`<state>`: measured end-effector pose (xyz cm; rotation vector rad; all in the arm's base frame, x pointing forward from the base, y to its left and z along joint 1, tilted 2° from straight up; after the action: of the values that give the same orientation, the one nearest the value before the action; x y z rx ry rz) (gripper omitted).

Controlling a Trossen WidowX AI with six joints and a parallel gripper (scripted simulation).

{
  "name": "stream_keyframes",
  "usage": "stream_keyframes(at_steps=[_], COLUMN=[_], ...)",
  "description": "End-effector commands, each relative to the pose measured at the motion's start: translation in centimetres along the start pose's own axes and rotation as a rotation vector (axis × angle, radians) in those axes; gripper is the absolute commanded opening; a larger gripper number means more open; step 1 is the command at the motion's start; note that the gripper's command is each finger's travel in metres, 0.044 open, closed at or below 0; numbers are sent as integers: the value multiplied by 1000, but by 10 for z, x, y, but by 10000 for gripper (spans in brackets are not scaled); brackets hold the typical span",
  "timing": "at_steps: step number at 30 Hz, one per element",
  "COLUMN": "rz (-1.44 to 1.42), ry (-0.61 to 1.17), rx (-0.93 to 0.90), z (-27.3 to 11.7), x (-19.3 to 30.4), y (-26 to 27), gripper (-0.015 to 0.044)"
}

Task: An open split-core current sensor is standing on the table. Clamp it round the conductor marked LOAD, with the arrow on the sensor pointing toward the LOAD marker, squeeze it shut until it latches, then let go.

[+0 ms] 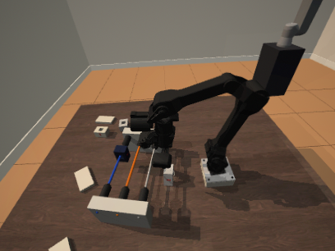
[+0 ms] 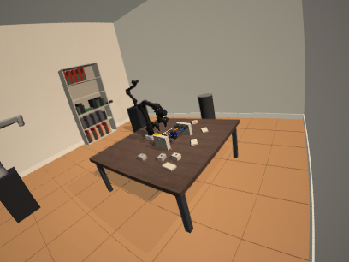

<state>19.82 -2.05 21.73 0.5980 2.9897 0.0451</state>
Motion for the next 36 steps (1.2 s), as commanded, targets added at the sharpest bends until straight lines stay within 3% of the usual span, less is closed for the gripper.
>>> stream_keyframes(at_steps=[1,36], rz=[-24,-24], ry=[30,30], rx=[15,15], z=[6,59], x=[5,6], y=[7,7], gripper=[440,440])
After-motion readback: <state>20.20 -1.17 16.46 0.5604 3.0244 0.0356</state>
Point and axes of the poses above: the point midway between the two fingers, 35 mm back from their tips, its own z axis out along the fingers, its own y axis across the jaws, x = y × z, the point moved 9 cm from there along -z, back along the fingers, and after that the axes turned 10 degrees about z, right-handed, at the moved point
